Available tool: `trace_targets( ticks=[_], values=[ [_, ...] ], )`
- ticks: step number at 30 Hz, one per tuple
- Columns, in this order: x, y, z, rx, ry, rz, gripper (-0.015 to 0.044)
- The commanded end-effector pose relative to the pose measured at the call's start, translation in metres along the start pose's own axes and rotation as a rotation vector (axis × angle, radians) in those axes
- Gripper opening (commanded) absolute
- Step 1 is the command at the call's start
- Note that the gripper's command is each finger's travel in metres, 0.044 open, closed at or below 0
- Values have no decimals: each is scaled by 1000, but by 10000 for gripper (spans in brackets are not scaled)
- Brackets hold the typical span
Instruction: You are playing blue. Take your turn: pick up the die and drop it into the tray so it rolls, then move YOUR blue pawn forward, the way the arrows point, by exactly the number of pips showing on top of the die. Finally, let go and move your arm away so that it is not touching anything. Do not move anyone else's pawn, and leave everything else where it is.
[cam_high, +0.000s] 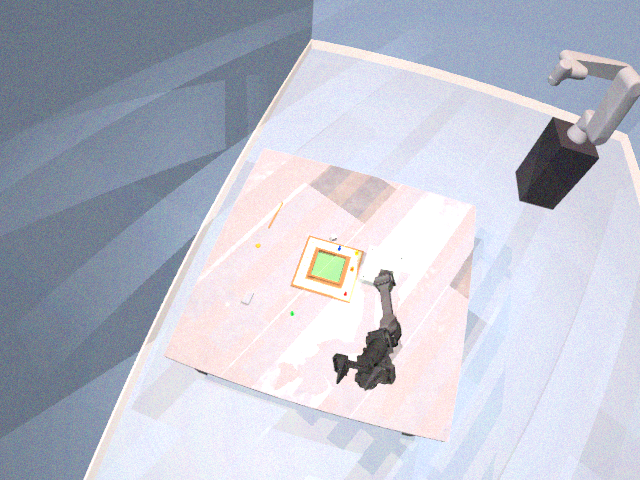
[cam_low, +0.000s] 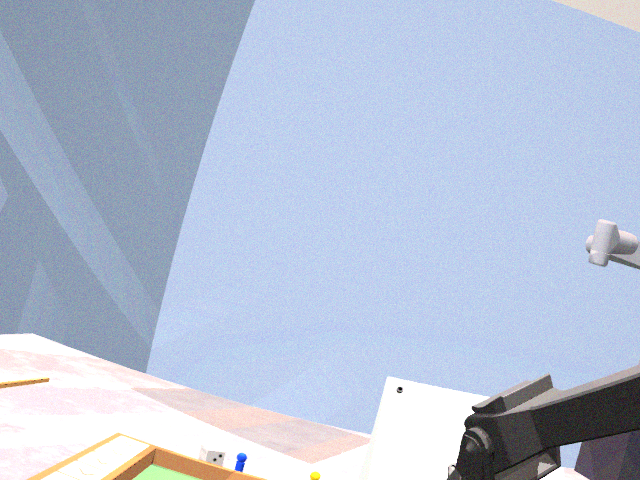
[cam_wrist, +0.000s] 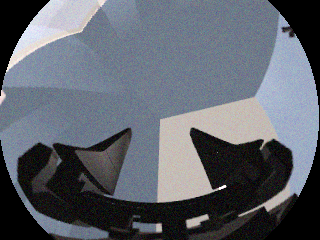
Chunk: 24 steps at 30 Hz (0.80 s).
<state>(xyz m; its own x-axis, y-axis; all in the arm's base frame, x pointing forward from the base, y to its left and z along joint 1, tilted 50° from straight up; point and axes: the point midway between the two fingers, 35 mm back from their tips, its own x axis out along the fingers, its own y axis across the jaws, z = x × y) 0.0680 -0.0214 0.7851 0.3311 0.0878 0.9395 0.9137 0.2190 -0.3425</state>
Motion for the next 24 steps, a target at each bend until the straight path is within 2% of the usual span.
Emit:
trace_targets(
  ticks=[1, 5, 8, 13, 20, 24],
  values=[
    [0, 1, -2, 0, 4, 1, 374],
    [-4, 15, -47, -7, 90, 18, 275],
    [-10, 32, -88, -9, 174, 50, 275],
    [-18, 54, -125, 74, 258, 82, 275],
    [-52, 116, -221, 141, 483, 219, 275],
    [-65, 136, -246, 133, 554, 268, 275]
  ],
)
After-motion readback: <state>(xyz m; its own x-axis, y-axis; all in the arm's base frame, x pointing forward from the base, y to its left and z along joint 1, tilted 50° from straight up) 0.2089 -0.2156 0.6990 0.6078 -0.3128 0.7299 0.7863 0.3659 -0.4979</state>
